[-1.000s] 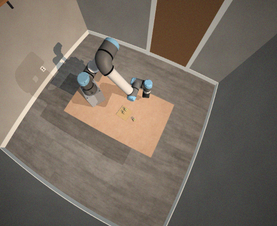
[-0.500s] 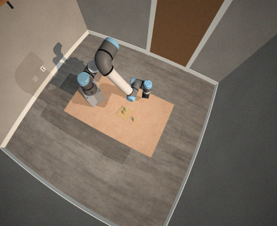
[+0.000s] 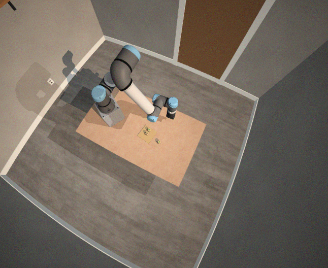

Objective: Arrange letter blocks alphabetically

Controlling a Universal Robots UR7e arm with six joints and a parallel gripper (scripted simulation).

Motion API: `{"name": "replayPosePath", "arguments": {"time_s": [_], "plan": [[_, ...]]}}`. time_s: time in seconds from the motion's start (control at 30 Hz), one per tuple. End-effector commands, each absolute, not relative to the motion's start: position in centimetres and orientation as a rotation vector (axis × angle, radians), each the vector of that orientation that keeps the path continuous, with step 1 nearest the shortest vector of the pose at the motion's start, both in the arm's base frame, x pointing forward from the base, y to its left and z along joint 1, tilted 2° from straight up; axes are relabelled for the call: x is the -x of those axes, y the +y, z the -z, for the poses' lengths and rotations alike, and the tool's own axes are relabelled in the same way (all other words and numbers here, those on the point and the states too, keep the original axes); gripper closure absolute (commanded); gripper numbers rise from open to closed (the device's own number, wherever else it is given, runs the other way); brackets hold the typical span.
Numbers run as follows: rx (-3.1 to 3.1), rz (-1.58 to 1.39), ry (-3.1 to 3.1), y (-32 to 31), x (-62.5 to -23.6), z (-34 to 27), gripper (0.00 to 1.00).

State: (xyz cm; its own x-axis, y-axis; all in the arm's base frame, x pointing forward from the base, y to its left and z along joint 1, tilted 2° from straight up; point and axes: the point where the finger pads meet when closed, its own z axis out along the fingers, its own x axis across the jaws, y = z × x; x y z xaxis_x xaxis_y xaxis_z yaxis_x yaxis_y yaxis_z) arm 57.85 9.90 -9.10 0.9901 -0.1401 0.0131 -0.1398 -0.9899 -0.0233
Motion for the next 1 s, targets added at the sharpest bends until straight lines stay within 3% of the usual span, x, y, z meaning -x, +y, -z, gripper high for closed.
{"name": "replayPosePath", "arguments": {"time_s": [0.0, 0.97], "plan": [[3.095, 0.024, 0.383, 9.0, -57.7, 9.0, 0.51], [2.723, 0.009, 1.513, 1.8, -55.6, 9.2, 0.51]]}}
